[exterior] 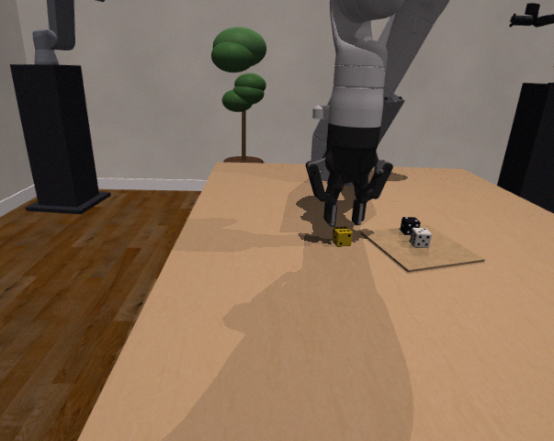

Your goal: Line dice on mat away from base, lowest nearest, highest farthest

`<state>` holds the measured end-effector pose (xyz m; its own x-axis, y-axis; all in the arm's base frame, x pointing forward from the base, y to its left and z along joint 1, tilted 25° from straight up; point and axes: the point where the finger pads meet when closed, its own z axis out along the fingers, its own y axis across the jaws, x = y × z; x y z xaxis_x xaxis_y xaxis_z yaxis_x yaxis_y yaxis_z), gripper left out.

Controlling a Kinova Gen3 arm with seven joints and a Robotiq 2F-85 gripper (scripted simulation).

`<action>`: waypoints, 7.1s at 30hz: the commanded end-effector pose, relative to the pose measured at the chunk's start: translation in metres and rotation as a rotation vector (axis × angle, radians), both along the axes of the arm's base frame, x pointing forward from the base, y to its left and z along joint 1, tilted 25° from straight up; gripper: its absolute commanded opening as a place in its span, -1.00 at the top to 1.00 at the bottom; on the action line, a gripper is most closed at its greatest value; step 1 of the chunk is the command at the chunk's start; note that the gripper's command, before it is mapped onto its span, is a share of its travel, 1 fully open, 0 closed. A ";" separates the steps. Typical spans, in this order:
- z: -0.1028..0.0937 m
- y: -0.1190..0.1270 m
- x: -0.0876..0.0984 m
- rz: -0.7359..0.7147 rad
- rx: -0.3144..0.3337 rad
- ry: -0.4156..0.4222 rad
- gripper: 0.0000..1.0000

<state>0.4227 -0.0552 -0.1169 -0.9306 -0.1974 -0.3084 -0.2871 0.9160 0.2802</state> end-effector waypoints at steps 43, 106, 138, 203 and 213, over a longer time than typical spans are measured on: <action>-0.005 0.002 0.002 -0.001 -0.001 -0.001 0.19; -0.028 0.010 0.008 -0.001 -0.001 -0.001 0.58; -0.026 0.010 0.007 -0.001 -0.001 -0.001 0.58; 0.123 0.094 0.024 -0.190 0.047 0.071 0.58; 0.106 0.101 0.029 -0.190 0.047 0.072 0.58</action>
